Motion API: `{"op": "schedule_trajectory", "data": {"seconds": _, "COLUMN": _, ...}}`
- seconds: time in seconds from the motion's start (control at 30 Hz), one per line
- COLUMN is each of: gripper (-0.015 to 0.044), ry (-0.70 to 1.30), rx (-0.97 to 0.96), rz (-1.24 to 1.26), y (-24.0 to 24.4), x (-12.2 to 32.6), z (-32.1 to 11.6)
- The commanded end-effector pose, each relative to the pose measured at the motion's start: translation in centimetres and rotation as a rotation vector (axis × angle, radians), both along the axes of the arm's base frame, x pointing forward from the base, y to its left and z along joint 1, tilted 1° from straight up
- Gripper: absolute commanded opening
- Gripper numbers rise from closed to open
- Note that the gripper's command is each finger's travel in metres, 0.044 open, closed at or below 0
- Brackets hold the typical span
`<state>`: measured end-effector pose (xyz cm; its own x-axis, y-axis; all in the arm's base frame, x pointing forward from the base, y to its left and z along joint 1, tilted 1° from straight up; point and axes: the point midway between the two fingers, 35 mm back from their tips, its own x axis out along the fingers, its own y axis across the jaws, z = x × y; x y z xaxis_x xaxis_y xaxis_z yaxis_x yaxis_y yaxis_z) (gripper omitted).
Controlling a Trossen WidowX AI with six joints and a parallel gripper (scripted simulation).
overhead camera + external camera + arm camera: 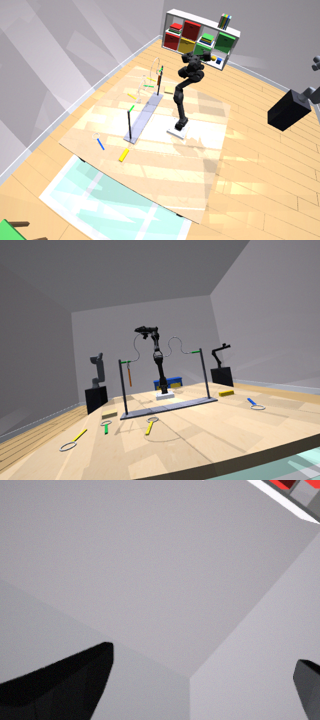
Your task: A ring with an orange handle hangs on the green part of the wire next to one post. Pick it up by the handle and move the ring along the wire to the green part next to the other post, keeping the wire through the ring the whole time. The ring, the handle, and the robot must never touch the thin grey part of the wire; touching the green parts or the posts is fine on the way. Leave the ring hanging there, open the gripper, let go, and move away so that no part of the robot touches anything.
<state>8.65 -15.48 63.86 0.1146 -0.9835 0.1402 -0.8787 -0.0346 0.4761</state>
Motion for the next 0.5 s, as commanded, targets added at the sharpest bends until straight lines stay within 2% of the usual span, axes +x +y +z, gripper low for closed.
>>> {"op": "schedule_trajectory", "data": {"seconds": 0.0, "gripper": 0.0374, "ry": -0.002, "rx": 0.0, "rz": -0.002, "y": 0.0, "x": -0.1, "z": 0.0}}
{"op": "schedule_trajectory", "data": {"seconds": 0.13, "gripper": 0.0269, "ry": -0.039, "rx": -0.009, "rz": -0.049, "y": -0.3, "x": -1.7, "z": 0.3}}
{"op": "schedule_trajectory", "data": {"seconds": 0.27, "gripper": 0.0164, "ry": -0.121, "rx": -0.026, "rz": -0.145, "y": -0.4, "x": -5.3, "z": 0.7}}
{"op": "schedule_trajectory", "data": {"seconds": 0.47, "gripper": 0.016, "ry": -0.223, "rx": -0.08, "rz": -0.273, "y": 0.0, "x": -9.2, "z": 1.2}}
